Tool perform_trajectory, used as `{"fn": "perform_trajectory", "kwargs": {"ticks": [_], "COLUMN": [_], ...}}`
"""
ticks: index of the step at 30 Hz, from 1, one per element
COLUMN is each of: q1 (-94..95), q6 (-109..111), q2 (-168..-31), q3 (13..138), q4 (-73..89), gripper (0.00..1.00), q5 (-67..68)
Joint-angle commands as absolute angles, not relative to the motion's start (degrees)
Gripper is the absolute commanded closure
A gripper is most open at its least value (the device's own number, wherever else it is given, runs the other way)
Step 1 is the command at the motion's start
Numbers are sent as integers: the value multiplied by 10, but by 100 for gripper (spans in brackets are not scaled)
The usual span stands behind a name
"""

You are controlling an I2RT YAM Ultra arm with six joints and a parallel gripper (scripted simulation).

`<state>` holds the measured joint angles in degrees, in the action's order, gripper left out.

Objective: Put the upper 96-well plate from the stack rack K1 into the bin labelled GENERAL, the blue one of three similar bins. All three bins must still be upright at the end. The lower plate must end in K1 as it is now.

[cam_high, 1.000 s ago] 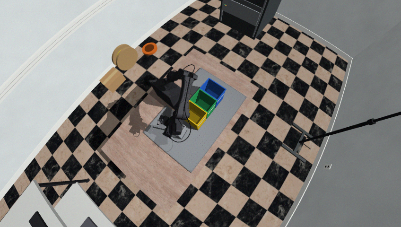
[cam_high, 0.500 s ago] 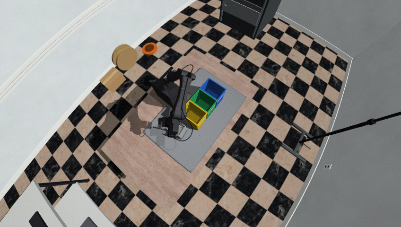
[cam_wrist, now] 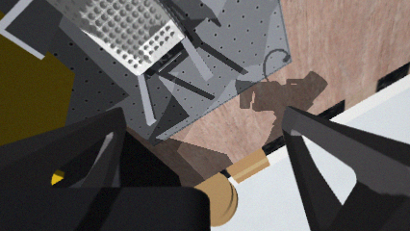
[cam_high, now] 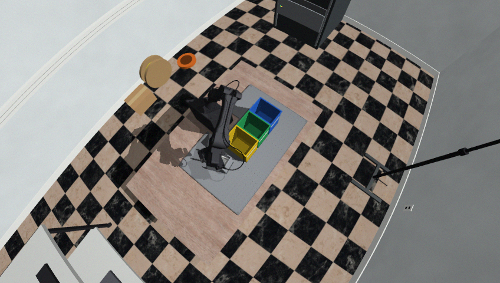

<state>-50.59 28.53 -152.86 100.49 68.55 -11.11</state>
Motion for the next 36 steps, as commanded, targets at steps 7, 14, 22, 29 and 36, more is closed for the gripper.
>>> {"fn": "perform_trajectory", "kwargs": {"ticks": [7,14,22,29,36], "q1": [-530,-538,-548,-545,-543], "q6": [471,569,681,688,685], "q2": [-1537,-1540,-1545,-1551,-1542], "q3": [1011,1007,1010,1018,1008], "q4": [707,715,727,735,730], "gripper": [0,0,0,0,0], "q5": [-190,-233,-279,-280,-275]}}
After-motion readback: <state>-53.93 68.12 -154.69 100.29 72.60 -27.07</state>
